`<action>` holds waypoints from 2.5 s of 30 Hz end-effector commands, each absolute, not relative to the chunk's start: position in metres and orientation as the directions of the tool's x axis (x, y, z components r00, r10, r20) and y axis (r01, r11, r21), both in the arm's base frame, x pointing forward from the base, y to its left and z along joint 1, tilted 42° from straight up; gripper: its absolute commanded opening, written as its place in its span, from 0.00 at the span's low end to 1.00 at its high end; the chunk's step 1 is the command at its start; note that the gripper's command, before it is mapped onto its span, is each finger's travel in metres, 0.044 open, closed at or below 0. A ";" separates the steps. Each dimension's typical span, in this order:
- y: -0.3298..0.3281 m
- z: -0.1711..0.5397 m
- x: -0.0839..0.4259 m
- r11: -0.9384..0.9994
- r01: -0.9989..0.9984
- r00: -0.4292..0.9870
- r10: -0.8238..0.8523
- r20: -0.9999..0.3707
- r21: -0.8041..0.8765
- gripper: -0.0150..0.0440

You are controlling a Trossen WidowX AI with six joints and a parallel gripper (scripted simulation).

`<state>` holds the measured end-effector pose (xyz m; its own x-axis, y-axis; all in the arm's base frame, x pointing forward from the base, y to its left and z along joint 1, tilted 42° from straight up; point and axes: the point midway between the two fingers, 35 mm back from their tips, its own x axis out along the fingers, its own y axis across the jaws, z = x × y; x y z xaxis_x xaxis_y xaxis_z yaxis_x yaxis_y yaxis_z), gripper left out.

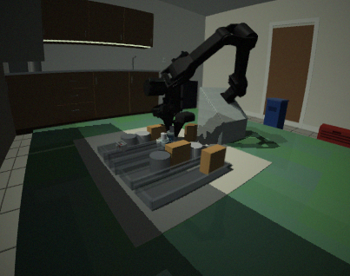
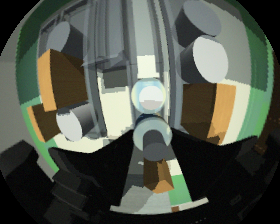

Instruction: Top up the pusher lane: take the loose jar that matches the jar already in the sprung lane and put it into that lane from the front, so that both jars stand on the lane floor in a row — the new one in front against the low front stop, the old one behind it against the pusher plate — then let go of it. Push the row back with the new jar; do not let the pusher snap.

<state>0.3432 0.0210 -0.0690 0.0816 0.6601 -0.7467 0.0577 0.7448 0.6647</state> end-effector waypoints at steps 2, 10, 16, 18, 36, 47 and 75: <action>0.019 -0.066 0.352 0.745 0.045 0.104 0.659 -0.745 0.665 0.25; 0.019 -0.066 0.353 0.745 0.044 0.104 0.659 -0.745 0.665 0.25; 0.019 -0.066 0.354 0.745 0.044 0.104 0.659 -0.745 0.665 0.25; 0.019 -0.066 0.354 0.745 0.044 0.104 0.659 -0.745 0.665 0.25; 0.021 -0.068 0.356 0.745 0.044 0.104 0.659 -0.745 0.665 0.25; 0.023 -0.071 0.356 0.745 0.044 0.104 0.659 -0.745 0.665 0.25; 0.030 -0.078 0.356 0.745 0.045 0.104 0.659 -0.745 0.666 0.25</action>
